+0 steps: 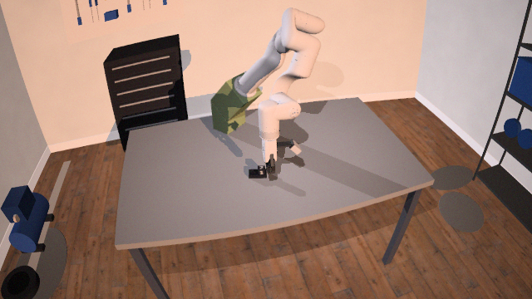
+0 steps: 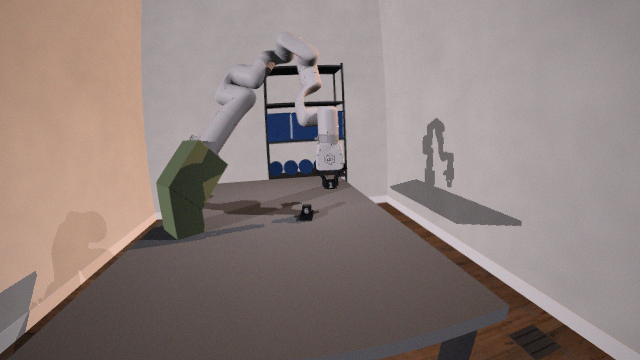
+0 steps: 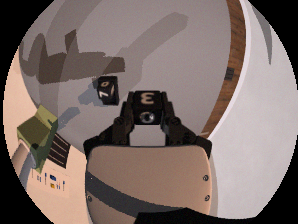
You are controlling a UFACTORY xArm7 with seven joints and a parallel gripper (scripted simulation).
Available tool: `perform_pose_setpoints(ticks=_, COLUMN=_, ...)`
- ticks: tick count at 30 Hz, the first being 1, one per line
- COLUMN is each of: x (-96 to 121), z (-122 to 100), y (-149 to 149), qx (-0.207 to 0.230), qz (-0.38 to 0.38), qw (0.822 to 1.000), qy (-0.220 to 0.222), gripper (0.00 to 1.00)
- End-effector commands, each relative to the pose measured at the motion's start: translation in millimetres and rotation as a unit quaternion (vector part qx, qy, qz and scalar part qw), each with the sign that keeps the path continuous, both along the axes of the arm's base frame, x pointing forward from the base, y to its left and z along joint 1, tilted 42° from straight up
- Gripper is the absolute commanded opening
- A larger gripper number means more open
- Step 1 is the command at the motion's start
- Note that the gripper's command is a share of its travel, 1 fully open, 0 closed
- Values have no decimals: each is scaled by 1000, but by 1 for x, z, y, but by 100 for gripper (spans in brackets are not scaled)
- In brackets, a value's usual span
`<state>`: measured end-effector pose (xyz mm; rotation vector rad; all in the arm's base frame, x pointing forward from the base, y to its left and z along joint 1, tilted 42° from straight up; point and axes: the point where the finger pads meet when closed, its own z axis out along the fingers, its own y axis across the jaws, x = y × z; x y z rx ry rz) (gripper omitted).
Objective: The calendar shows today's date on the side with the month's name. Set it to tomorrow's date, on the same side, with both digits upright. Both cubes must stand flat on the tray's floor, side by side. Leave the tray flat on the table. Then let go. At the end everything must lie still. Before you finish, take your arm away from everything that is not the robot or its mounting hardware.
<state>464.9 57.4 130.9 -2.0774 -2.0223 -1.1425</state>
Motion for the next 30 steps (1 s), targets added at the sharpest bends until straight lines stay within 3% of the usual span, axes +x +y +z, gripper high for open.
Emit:
perform_pose_setpoints(ticks=1, x=-8, z=-2, y=11, qx=41, qz=-63, qw=996, qy=41, gripper=29)
perform_pose_setpoints(ticks=9, x=-23, z=-5, y=28, qx=104, qz=-155, qw=977, qy=102, gripper=29)
perform_pose_setpoints(ticks=12, x=-23, z=-5, y=28, qx=104, qz=-156, qw=977, qy=103, gripper=29)
perform_pose_setpoints(ticks=14, x=-32, z=-6, y=36, qx=135, qz=-203, qw=960, qy=135, gripper=29)
perform_pose_setpoints(ticks=23, x=-48, z=-7, y=49, qx=187, qz=-285, qw=920, qy=191, gripper=29)
perform_pose_setpoints(ticks=26, x=-57, z=-7, y=54, qx=212, qz=-326, qw=895, qy=218, gripper=29)
perform_pose_setpoints(ticks=28, x=-57, z=-7, y=54, qx=212, qz=-326, qw=895, qy=218, gripper=29)
perform_pose_setpoints(ticks=30, x=-66, z=-7, y=59, qx=232, qz=-362, qw=870, qy=242, gripper=29)
